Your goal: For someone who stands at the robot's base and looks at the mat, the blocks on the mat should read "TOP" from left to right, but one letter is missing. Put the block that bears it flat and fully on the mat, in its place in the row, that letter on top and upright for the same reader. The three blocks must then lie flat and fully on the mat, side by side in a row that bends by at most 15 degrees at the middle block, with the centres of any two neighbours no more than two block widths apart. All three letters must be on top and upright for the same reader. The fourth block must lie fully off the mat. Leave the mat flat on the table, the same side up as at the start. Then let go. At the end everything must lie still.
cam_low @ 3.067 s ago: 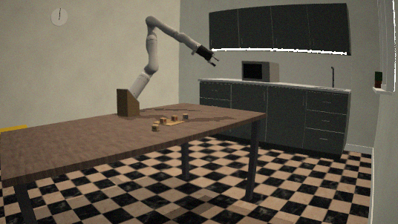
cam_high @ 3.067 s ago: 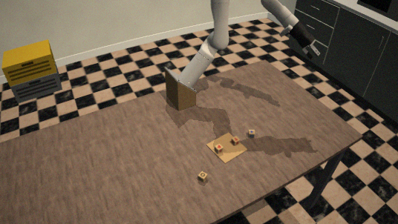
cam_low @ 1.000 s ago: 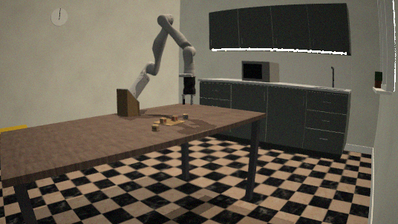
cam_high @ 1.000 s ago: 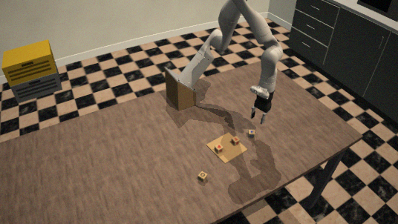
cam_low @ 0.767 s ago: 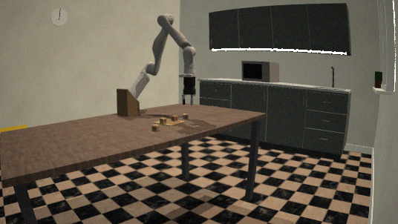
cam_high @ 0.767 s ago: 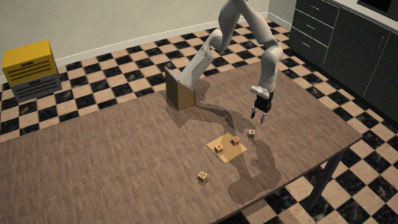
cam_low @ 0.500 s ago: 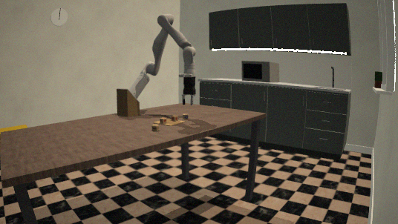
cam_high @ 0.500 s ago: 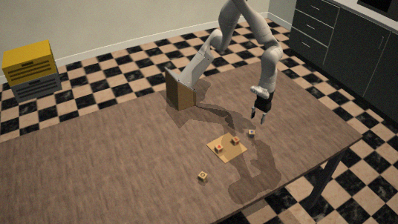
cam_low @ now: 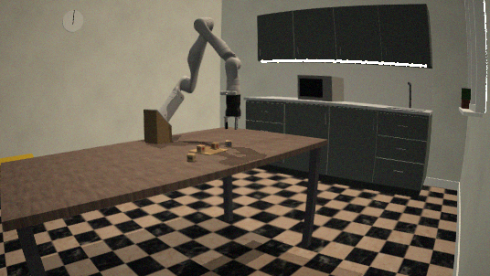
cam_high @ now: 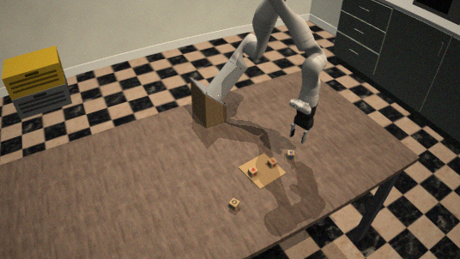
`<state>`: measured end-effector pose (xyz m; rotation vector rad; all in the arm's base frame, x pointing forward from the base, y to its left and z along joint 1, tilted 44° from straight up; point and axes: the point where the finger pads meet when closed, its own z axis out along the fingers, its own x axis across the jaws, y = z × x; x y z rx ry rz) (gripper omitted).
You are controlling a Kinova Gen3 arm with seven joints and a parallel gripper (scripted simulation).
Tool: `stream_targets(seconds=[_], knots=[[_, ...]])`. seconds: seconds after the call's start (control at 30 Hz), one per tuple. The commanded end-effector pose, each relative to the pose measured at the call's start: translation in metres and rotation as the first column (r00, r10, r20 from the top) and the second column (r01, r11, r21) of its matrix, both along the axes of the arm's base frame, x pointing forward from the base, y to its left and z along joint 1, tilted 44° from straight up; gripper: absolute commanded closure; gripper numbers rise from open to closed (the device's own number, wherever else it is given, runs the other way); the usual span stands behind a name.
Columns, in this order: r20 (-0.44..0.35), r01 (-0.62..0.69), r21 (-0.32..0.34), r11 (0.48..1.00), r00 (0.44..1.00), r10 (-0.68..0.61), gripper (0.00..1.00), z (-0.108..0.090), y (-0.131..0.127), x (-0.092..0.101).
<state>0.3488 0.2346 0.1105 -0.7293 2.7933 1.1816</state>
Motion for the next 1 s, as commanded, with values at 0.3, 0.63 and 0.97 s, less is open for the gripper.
stream_targets(seconds=[0.3,0.63,0.97], knots=[[0.001,0.001,0.000,1.000,1.000,-0.001,0.00,0.000,0.000,0.001],[0.002,0.003,-0.001,1.000,1.000,-0.003,0.00,-0.026,-0.029,0.011],[0.001,0.001,0.000,1.000,1.000,-0.001,0.00,-0.067,-0.072,0.018]])
